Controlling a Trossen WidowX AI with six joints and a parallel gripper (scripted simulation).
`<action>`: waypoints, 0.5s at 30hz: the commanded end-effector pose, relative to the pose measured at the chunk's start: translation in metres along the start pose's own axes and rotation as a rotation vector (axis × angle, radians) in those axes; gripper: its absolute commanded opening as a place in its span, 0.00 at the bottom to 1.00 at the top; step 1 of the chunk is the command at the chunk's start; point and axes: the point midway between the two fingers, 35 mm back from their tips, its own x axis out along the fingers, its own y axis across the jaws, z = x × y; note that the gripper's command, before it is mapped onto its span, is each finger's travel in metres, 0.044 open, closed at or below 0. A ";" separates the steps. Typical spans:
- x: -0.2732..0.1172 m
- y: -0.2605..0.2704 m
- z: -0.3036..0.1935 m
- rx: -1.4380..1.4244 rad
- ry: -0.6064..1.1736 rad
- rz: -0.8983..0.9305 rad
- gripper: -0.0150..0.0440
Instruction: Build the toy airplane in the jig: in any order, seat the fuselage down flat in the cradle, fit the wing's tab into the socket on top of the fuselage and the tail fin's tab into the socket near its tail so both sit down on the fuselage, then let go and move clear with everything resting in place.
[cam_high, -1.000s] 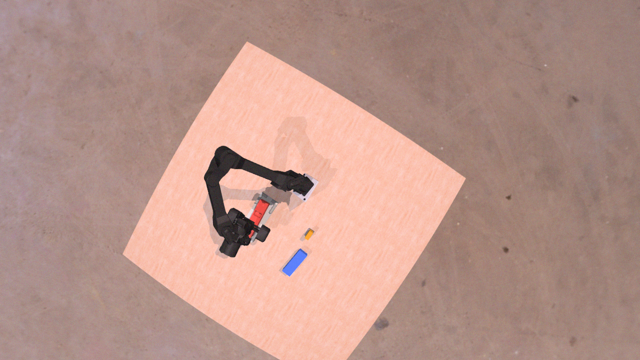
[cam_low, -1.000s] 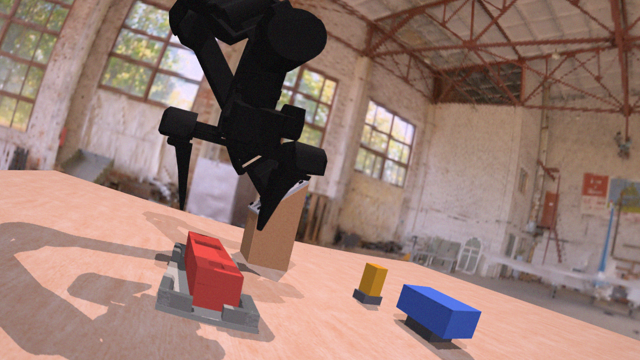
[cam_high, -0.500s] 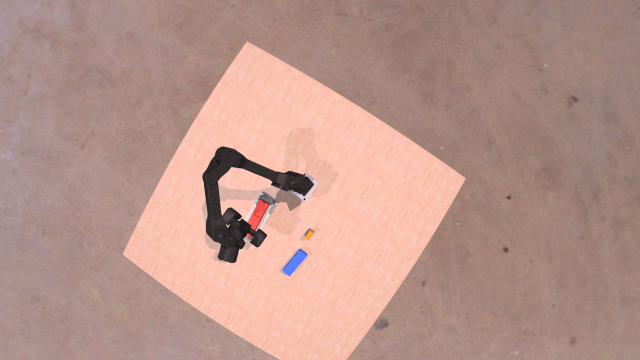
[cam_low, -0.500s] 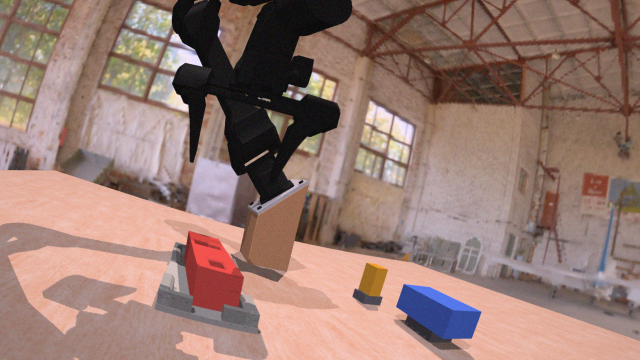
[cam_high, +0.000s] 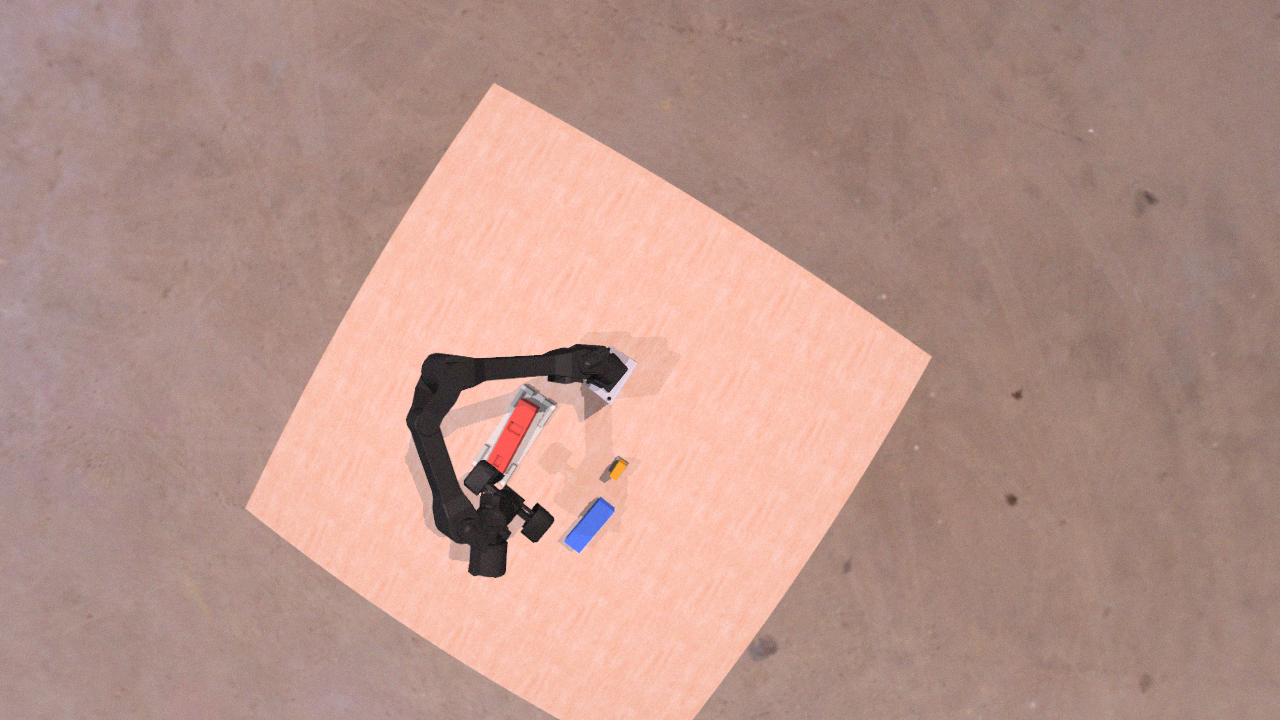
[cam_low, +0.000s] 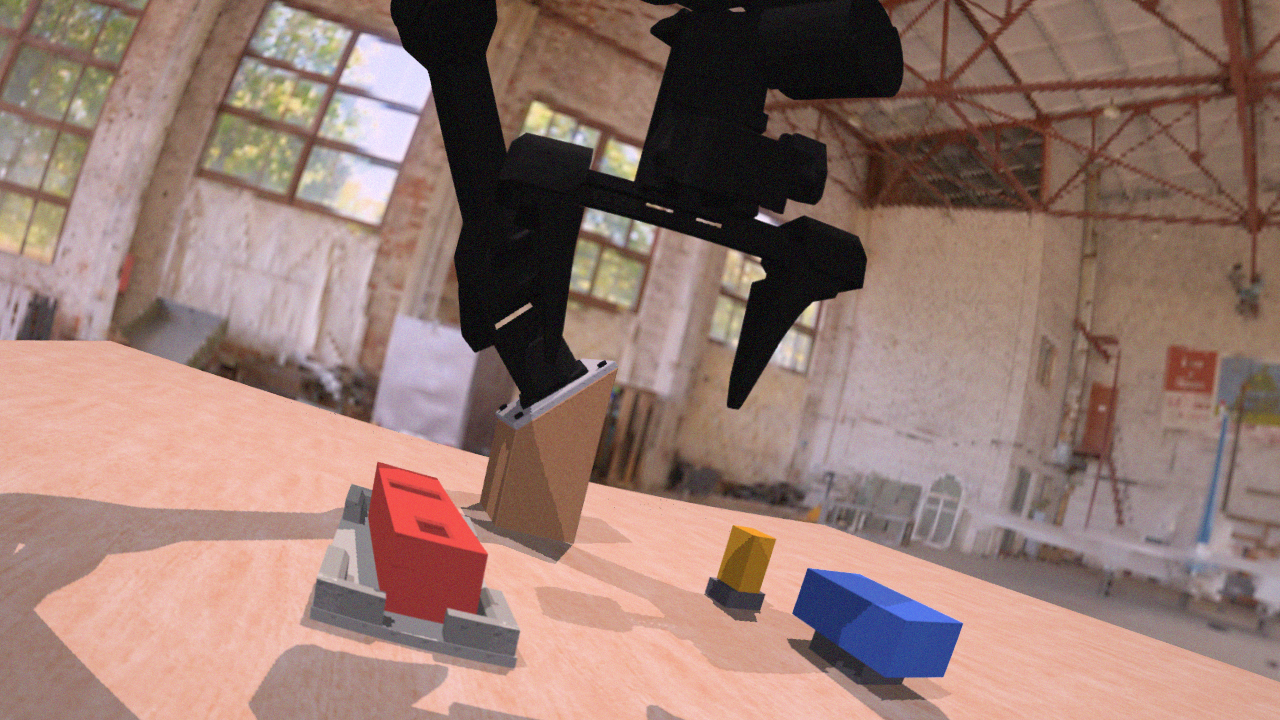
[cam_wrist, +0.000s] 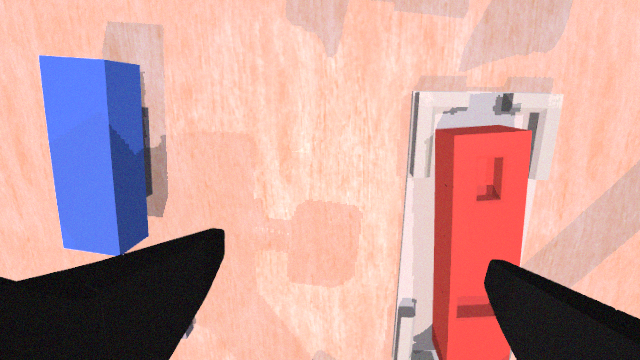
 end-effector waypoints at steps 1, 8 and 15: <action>0.002 0.062 0.008 -0.003 -0.002 0.007 1.00; 0.018 0.165 -0.001 0.002 -0.003 -0.003 1.00; 0.021 0.175 -0.004 0.003 -0.003 -0.005 1.00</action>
